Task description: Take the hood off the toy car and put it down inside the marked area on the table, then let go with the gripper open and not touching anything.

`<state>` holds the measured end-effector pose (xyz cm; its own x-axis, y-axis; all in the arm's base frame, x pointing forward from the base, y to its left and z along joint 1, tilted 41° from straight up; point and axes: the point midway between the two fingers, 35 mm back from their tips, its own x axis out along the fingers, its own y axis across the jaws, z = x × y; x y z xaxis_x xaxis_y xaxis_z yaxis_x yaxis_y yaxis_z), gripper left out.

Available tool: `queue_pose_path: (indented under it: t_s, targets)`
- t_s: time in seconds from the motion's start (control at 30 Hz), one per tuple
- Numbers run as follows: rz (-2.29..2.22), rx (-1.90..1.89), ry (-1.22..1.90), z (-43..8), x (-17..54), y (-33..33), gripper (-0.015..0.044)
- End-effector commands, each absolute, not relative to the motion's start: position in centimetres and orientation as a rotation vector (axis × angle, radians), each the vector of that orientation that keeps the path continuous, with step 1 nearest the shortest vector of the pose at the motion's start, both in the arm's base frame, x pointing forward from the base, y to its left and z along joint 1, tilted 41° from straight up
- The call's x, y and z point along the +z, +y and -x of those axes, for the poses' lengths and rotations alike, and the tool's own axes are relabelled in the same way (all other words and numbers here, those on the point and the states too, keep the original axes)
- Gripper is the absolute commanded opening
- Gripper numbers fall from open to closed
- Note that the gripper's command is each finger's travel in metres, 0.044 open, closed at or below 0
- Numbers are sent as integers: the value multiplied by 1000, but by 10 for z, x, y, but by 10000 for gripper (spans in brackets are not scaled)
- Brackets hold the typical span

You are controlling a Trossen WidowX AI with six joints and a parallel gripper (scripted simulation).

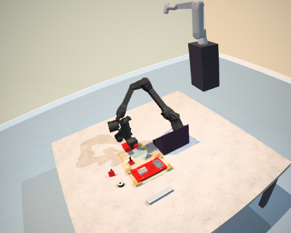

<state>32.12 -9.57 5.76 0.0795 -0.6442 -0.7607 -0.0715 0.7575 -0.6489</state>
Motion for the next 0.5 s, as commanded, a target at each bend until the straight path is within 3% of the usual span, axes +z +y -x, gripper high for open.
queue_pose_path:
  t_s: [0.0,0.47]
  targets:
    - [625,-468,1457,-319,53,-98,0]
    - [627,-469,1456,-319,45,-105,0]
